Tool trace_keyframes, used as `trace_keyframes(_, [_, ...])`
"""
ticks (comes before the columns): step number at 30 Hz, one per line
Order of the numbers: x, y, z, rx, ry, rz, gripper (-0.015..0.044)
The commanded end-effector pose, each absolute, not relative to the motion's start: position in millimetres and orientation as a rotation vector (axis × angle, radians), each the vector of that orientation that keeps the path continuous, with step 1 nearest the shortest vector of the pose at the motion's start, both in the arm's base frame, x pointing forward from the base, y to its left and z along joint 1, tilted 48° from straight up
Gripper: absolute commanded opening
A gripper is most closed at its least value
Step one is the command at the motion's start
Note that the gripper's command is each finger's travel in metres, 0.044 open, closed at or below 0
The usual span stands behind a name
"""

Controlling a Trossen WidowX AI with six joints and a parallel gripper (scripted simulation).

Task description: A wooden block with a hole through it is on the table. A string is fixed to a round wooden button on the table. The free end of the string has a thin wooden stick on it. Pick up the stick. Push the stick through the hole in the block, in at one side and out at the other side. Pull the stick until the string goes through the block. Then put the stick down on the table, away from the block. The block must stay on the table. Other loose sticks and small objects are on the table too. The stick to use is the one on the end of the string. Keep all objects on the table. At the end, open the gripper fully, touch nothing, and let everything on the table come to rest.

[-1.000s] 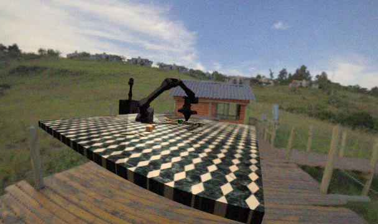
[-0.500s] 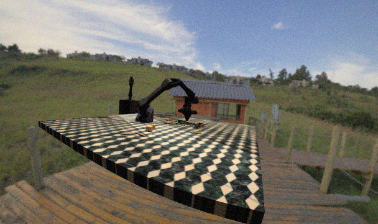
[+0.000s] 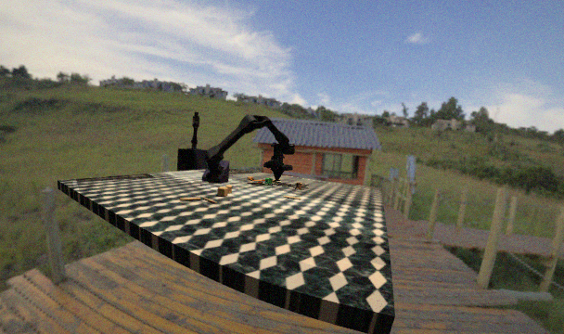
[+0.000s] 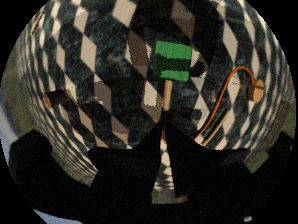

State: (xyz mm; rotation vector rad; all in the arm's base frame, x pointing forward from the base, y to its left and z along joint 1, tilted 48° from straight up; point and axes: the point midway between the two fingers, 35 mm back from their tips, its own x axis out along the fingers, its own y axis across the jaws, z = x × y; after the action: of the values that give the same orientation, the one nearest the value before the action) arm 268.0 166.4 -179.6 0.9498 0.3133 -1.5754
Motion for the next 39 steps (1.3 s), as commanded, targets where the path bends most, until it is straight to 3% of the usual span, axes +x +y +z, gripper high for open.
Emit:
trace_keyframes(1, [266.0,160.5,-177.0,0.941,0.313,-1.574,0.0000])
trace_keyframes(39, [251.7,137.0,-153.0,0.939,0.313,-1.575,0.0000])
